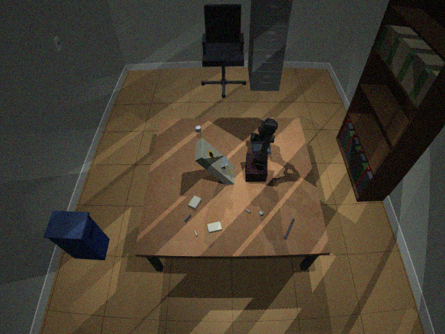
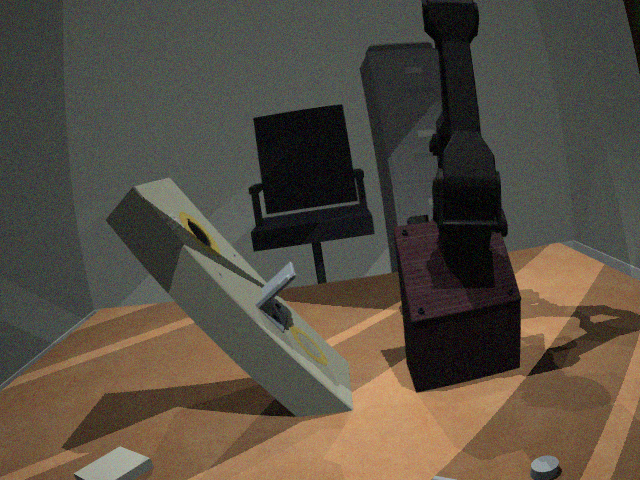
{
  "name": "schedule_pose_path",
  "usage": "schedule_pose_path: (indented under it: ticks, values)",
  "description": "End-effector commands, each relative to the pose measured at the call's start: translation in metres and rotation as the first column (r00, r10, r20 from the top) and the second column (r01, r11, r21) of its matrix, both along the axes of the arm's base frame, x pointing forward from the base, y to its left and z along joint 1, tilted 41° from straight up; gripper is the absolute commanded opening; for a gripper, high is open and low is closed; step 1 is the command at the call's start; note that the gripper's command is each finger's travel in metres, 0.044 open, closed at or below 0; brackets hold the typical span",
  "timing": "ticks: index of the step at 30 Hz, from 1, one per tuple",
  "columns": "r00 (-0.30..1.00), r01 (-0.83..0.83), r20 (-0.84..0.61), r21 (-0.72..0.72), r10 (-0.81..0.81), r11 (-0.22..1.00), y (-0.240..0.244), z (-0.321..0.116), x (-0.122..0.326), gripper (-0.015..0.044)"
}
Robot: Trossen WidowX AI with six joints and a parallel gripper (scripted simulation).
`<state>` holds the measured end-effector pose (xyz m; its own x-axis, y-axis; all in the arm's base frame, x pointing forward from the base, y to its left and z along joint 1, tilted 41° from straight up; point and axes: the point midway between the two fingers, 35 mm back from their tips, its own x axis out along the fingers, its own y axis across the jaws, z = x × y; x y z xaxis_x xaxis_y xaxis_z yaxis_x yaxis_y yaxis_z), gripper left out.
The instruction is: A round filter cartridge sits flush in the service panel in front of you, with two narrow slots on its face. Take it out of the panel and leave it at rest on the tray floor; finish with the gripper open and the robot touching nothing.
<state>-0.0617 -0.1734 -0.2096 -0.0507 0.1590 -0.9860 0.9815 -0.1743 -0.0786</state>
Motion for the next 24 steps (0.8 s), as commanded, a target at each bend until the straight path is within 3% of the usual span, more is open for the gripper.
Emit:
schedule_pose_path:
  ticks: [1, 11, 24]
  values:
    - [1.0, -0.004, -0.004, 0.001, 0.004, 1.0, 0.011, -0.012, 0.0, 0.0]
    - [1.0, -0.004, -0.004, 0.002, 0.004, 1.0, 0.028, -0.028, 0.002, 0.0]
    - [1.0, 0.001, 0.001, 0.006, -0.001, 1.0, 0.025, -0.025, 0.003, 0.0341]
